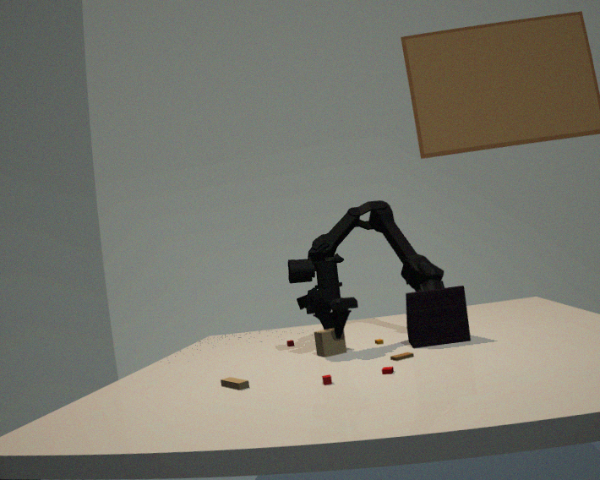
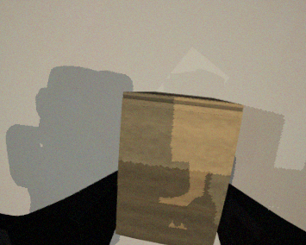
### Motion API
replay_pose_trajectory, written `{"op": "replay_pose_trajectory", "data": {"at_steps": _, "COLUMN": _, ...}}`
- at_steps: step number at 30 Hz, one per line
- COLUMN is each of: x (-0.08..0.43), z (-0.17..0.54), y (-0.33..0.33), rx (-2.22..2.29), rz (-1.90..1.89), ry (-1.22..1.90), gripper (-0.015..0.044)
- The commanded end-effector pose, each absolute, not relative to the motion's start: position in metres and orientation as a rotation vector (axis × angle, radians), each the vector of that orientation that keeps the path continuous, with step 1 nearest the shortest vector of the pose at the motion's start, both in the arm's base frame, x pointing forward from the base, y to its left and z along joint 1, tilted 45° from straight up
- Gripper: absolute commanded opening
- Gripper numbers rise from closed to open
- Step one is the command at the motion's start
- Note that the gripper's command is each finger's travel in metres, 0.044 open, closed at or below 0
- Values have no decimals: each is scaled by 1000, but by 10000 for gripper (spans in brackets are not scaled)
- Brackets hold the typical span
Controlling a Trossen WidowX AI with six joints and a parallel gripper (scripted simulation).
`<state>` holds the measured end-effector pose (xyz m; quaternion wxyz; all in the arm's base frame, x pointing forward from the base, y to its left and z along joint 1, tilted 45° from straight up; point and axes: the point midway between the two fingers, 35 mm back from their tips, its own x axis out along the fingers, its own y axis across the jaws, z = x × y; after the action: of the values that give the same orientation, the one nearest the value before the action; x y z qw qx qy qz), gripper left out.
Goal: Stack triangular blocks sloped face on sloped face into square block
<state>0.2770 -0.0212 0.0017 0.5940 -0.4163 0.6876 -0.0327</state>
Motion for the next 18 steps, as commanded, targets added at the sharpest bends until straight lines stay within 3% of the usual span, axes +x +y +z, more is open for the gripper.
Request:
{"op": "replay_pose_trajectory", "data": {"at_steps": 1, "x": 277, "z": 2, "y": -21, "rx": -969, "rz": -75, "ry": 1598, "gripper": 0}}
{"op": "replay_pose_trajectory", "data": {"at_steps": 5, "x": 277, "z": 2, "y": -22, "rx": -974, "rz": -71, "ry": 1601, "gripper": 0}}
{"op": "replay_pose_trajectory", "data": {"at_steps": 18, "x": 277, "z": 2, "y": -21, "rx": -968, "rz": -76, "ry": 1598, "gripper": 341}}
